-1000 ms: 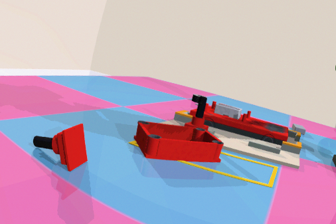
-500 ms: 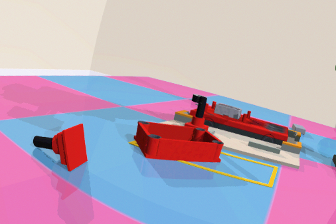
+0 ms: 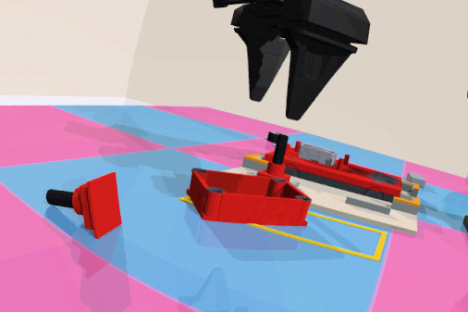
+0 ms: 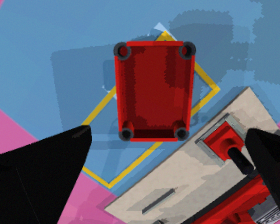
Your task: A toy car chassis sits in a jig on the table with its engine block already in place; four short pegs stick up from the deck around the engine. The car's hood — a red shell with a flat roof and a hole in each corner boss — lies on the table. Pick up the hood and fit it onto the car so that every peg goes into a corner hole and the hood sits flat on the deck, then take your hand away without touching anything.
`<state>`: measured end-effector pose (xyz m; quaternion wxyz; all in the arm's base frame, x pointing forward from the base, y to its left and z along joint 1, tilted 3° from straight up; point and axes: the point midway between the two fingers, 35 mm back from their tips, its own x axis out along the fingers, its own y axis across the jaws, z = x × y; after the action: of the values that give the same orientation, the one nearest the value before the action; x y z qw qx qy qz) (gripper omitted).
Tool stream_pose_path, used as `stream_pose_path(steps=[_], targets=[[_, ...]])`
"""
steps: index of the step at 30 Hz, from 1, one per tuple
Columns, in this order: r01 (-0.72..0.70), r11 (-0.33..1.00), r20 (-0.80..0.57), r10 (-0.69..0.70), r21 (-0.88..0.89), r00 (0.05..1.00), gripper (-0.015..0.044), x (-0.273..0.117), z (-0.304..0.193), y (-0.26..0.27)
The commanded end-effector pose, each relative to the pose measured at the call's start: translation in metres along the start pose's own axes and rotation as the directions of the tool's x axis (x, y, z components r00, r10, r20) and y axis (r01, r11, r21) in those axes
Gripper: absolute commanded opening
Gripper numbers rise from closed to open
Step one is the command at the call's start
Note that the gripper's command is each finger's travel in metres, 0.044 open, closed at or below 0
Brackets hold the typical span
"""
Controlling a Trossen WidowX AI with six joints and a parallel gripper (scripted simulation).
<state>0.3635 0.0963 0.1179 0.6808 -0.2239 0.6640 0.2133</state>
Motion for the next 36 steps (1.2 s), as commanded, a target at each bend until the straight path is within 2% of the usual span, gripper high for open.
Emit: stream_pose_path(steps=[1, 36], targets=[[-0.036, 0.999, -0.018, 0.036, -0.017, 0.999, 0.044, 0.001, 0.001, 0.003], [-0.036, 0.999, -0.017, 0.036, -0.017, 0.999, 0.044, 0.031, 0.005, 0.004]])
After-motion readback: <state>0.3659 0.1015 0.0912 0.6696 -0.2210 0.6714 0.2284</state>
